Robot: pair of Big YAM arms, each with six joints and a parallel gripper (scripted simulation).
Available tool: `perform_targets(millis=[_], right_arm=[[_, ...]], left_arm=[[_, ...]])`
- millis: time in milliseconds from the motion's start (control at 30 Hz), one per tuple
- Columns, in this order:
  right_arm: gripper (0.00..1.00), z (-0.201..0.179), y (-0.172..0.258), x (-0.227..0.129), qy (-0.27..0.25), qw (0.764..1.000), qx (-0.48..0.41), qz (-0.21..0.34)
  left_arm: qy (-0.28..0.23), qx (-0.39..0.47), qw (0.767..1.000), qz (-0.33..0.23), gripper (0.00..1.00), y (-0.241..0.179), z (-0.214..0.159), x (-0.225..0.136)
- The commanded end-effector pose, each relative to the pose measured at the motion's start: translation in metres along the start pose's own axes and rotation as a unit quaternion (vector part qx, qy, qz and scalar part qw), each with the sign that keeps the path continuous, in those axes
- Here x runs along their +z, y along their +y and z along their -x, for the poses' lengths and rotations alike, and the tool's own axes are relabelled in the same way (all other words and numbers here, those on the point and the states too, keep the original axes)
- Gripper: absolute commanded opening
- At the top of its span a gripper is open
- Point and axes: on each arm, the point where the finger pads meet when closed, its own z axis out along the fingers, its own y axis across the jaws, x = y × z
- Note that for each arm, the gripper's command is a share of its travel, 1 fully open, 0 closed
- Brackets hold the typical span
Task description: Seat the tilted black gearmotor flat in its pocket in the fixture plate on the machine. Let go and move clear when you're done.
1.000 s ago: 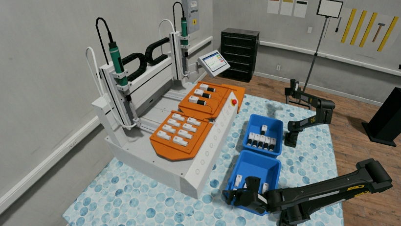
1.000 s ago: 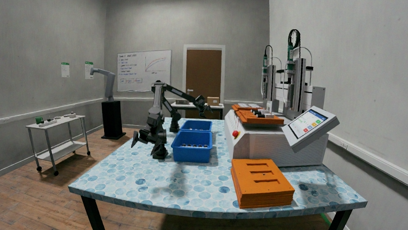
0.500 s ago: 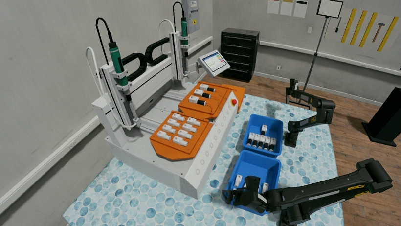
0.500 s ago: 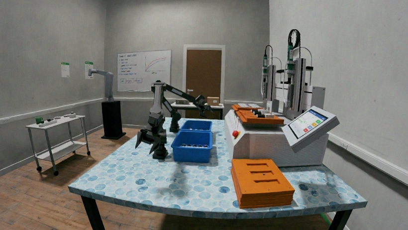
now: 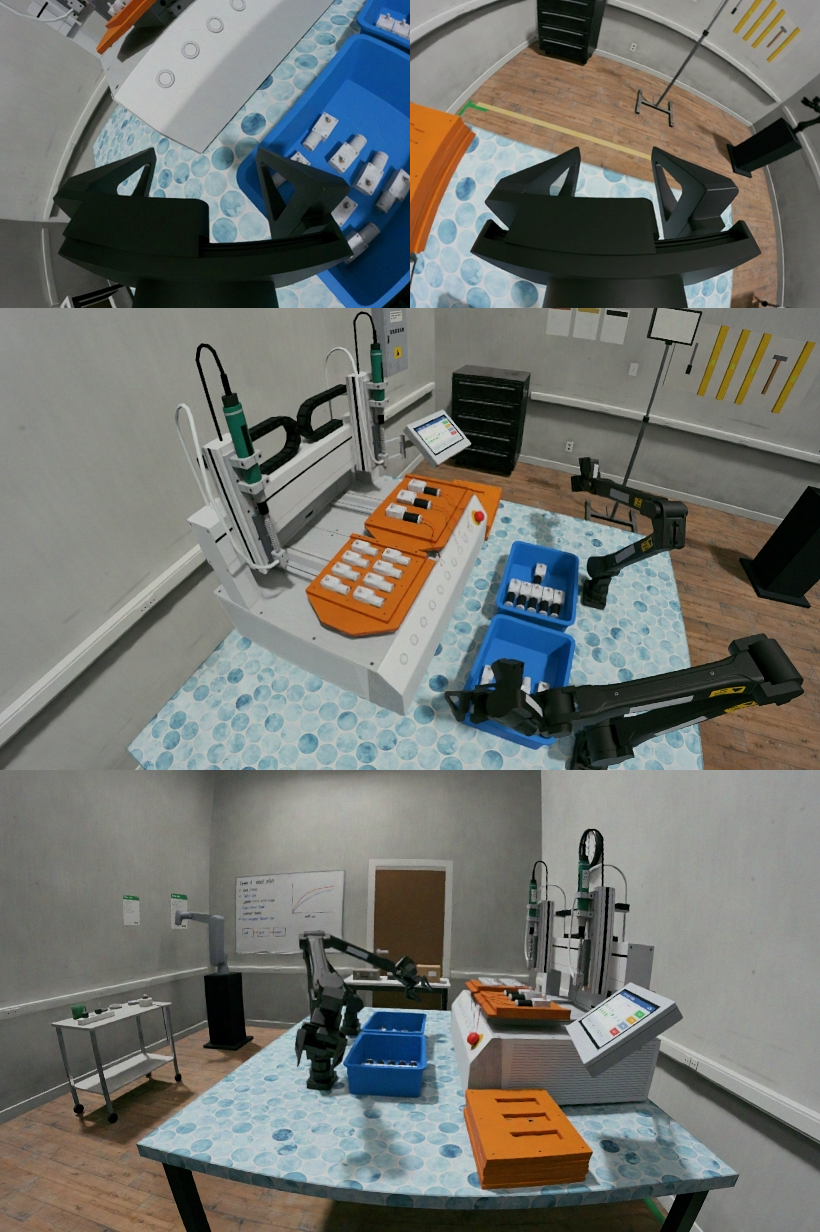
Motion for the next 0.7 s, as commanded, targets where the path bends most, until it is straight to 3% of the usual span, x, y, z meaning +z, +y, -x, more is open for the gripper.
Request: perform_targets(millis=[0,667], right_arm=[[0.71,0.063,0.022,0.001,-0.030,0.999,0.008,0.027],[0.71,0.134,0.152,-0.023,-0.024,0.987,-0.036,0.157]], left_arm=[[-0.017,-0.009,0.999,0.025,1.00,0.036,0.030,0.004],[-0.030,-0.058,0.995,0.080,1.00,0.085,0.075,0.005]])
